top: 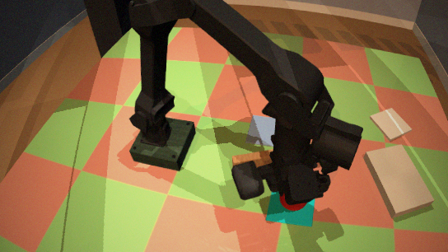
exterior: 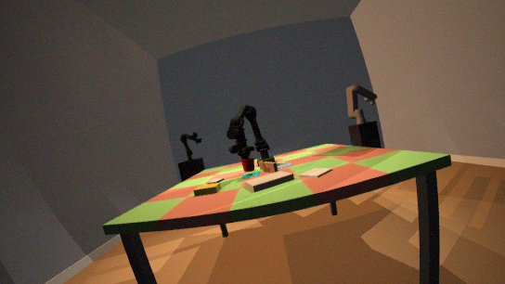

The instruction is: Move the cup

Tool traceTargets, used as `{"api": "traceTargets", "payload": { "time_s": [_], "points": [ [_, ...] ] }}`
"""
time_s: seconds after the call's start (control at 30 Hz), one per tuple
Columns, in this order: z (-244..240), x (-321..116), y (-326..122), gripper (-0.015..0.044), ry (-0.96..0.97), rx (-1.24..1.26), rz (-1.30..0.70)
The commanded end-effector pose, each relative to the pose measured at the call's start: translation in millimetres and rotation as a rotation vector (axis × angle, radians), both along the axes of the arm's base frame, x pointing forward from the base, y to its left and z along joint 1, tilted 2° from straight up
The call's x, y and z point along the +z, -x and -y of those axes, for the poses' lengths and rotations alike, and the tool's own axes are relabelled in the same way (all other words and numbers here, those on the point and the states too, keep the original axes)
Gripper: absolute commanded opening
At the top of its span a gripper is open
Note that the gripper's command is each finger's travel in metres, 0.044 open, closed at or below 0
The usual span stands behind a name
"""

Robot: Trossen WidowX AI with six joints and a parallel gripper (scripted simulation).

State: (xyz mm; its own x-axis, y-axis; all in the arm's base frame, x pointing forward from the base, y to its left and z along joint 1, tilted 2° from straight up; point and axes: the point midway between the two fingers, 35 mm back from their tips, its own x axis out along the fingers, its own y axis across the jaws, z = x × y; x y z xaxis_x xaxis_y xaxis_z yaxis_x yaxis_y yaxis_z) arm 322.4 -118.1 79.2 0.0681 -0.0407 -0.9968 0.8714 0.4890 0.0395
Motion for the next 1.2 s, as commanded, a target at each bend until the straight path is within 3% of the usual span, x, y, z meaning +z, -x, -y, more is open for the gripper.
{"api": "traceTargets", "payload": {
  "time_s": [0.0,0.97,1.13,1.17],
  "points": [
    [-0.9,-11.1,1.5,0.0,-0.008,0.003,-0.013],
    [-0.2,-18.8,1.2,0.0,-0.003,0.0,-0.007],
    [-0.2,-18.8,1.2,0.0128,-0.003,0.0,-0.007],
    [-0.2,-18.8,1.2,0.0128,-0.003,0.0,-0.007]
  ]
}}
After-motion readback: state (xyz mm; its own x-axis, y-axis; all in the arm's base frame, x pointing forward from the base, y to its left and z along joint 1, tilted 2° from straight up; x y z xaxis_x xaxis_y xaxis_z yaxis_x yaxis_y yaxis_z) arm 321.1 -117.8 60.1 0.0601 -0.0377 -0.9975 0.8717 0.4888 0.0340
